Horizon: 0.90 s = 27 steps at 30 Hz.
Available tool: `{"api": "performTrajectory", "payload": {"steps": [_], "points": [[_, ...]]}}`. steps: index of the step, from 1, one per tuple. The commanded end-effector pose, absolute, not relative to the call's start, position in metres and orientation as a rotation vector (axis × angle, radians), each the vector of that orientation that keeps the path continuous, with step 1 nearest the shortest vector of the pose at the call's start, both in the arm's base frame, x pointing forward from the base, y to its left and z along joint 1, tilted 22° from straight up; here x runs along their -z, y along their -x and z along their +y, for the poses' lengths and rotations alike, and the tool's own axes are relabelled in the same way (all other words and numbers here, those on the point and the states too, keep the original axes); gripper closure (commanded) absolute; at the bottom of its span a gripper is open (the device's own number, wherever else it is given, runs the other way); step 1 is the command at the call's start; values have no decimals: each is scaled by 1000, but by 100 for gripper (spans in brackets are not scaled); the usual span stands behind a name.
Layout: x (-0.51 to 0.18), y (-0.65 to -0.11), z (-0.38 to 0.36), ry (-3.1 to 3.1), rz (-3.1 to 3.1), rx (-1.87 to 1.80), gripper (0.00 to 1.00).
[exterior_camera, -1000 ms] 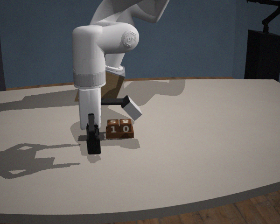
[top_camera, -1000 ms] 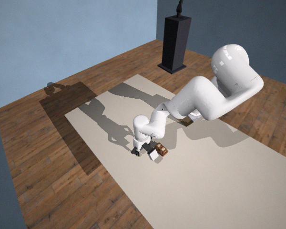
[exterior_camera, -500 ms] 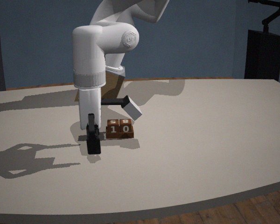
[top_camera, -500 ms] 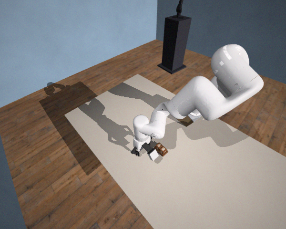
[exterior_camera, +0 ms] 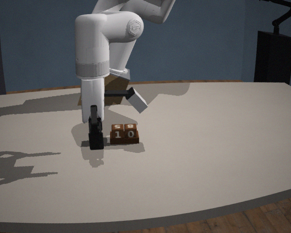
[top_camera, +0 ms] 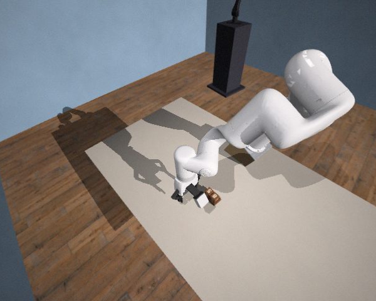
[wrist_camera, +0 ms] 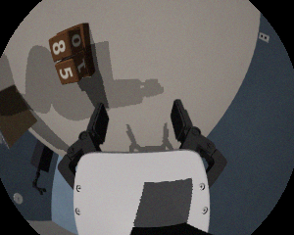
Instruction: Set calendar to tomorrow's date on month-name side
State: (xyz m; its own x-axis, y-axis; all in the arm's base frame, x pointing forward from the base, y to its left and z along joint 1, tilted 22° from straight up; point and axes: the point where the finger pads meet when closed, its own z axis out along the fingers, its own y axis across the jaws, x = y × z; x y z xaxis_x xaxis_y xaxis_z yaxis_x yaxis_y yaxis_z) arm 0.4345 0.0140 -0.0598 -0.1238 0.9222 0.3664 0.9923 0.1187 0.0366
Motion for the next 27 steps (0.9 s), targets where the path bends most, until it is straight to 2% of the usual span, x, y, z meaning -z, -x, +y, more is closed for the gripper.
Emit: {"api": "performTrajectory", "payload": {"steps": [1, 27], "points": [[55, -435, 12, 1890, -2144, 400, 0], [63, -432, -9, 1392, -2560, 482, 0]]}}
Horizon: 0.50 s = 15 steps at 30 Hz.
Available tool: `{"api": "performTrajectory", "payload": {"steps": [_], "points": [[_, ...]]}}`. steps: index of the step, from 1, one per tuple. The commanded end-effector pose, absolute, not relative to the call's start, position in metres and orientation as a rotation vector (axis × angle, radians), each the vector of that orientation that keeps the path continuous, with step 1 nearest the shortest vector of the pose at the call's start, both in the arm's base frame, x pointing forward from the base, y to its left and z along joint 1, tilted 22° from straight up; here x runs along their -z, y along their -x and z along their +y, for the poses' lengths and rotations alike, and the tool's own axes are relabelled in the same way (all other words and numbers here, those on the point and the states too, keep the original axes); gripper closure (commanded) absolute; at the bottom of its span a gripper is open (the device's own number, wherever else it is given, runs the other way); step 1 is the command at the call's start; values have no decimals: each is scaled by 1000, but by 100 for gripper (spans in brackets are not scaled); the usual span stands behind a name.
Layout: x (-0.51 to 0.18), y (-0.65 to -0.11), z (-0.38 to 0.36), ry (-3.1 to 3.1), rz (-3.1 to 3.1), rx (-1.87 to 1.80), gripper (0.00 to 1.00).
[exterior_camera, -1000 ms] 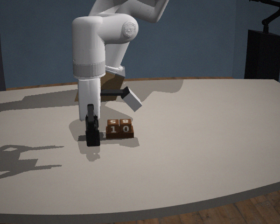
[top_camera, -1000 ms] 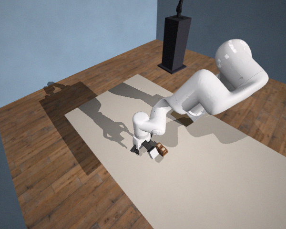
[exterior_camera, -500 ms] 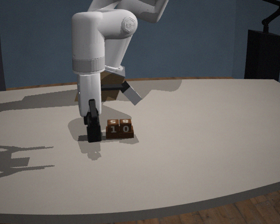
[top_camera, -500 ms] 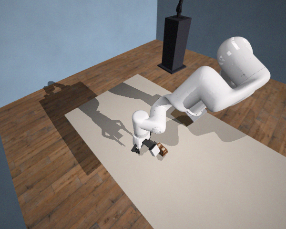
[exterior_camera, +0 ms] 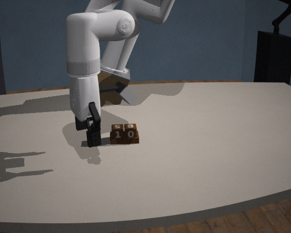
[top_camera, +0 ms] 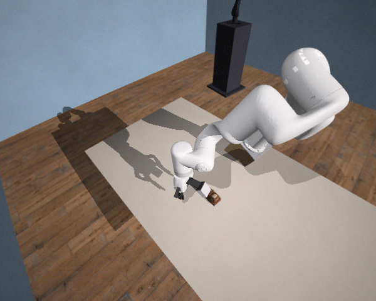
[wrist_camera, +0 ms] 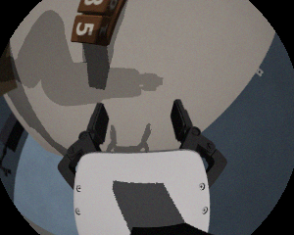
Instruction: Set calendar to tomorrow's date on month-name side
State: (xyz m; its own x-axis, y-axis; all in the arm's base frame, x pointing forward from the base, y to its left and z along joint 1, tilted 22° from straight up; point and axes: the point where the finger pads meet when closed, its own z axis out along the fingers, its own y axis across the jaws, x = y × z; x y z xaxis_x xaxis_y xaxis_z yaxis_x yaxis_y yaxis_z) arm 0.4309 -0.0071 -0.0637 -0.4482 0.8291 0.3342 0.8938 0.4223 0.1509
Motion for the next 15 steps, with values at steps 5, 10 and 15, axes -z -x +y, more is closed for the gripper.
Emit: {"api": "performTrajectory", "payload": {"steps": [5, 10, 15], "points": [[68, -430, -22, 1300, -2620, 493, 0], [70, -430, -26, 1292, -2625, 494, 0], [70, -430, -28, 1111, -2729, 515, 0]]}}
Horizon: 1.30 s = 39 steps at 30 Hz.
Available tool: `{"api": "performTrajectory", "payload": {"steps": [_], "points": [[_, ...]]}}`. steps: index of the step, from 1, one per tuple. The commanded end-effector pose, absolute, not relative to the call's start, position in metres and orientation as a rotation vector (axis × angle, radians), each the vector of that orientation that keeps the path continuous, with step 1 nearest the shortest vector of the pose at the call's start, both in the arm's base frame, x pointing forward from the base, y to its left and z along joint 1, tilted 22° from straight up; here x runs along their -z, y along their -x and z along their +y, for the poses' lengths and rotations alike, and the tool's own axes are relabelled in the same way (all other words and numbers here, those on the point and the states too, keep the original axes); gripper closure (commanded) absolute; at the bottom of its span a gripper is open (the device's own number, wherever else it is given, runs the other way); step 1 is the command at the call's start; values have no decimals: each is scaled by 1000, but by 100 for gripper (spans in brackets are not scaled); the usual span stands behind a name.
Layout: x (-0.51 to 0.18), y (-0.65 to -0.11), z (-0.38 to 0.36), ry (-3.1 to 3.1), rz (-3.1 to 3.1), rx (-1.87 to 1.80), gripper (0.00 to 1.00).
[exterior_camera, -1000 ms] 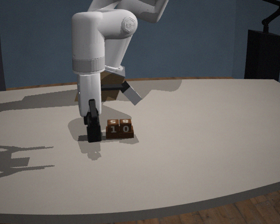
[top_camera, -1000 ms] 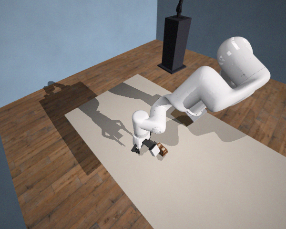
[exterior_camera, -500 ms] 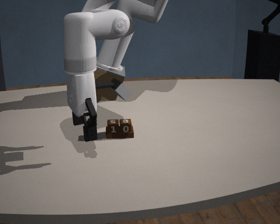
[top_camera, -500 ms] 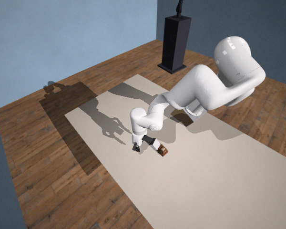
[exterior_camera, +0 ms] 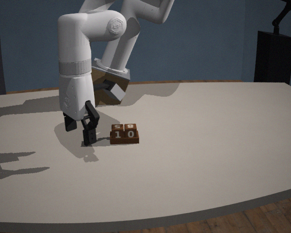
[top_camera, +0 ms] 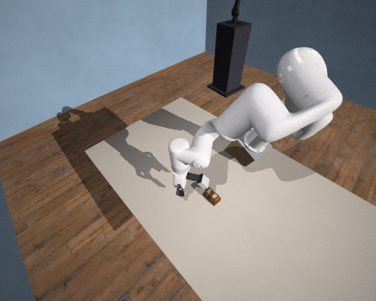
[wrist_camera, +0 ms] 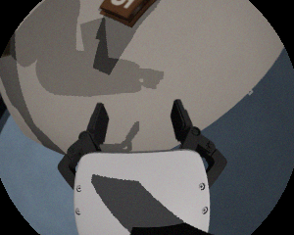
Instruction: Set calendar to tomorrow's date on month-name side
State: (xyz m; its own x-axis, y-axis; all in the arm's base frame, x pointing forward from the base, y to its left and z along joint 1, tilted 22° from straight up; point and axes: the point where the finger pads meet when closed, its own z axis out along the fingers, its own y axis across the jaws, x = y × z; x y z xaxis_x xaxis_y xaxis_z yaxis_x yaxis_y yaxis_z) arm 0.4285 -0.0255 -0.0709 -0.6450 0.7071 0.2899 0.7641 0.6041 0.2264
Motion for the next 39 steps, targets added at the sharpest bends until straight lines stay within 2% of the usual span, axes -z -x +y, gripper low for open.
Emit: {"api": "performTrajectory", "payload": {"steps": [1, 12, 20, 39], "points": [[71, -430, -28, 1060, -2756, 520, 0], [77, -428, -45, 932, -2817, 533, 0], [81, -426, -54, 594, -2947, 559, 0], [110, -425, -53, 594, -2947, 559, 0]]}}
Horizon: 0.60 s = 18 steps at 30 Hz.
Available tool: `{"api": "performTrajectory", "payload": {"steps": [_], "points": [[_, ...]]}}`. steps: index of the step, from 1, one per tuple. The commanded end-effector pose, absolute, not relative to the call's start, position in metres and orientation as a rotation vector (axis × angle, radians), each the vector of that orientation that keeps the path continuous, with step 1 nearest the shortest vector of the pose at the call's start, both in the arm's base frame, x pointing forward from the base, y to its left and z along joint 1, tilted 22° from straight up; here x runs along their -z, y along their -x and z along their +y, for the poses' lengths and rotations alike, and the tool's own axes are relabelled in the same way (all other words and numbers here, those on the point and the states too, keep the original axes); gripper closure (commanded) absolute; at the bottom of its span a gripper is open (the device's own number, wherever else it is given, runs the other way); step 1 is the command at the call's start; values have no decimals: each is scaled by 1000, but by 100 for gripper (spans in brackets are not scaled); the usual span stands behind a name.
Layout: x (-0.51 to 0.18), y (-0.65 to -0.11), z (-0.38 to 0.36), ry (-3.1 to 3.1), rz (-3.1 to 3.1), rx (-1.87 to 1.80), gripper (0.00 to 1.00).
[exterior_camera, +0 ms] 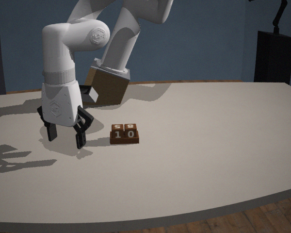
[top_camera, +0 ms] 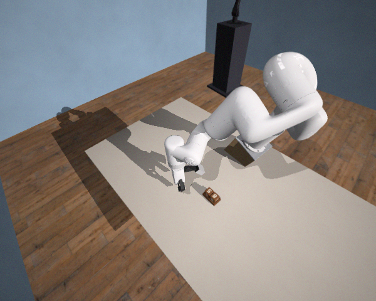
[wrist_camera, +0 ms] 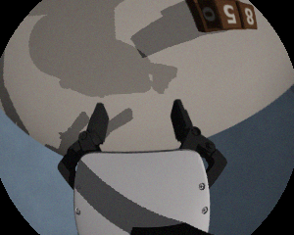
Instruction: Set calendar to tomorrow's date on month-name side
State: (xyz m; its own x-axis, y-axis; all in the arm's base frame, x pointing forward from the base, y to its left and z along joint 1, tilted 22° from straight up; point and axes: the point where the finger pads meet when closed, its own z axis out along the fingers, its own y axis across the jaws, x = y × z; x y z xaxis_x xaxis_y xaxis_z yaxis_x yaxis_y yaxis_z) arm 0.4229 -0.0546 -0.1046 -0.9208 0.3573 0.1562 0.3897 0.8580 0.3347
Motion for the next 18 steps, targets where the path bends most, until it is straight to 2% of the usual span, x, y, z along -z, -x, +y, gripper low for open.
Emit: {"api": "performTrajectory", "payload": {"steps": [1, 18], "points": [[112, -425, -52, 594, -2947, 559, 0], [115, -425, -51, 594, -2947, 559, 0]]}}
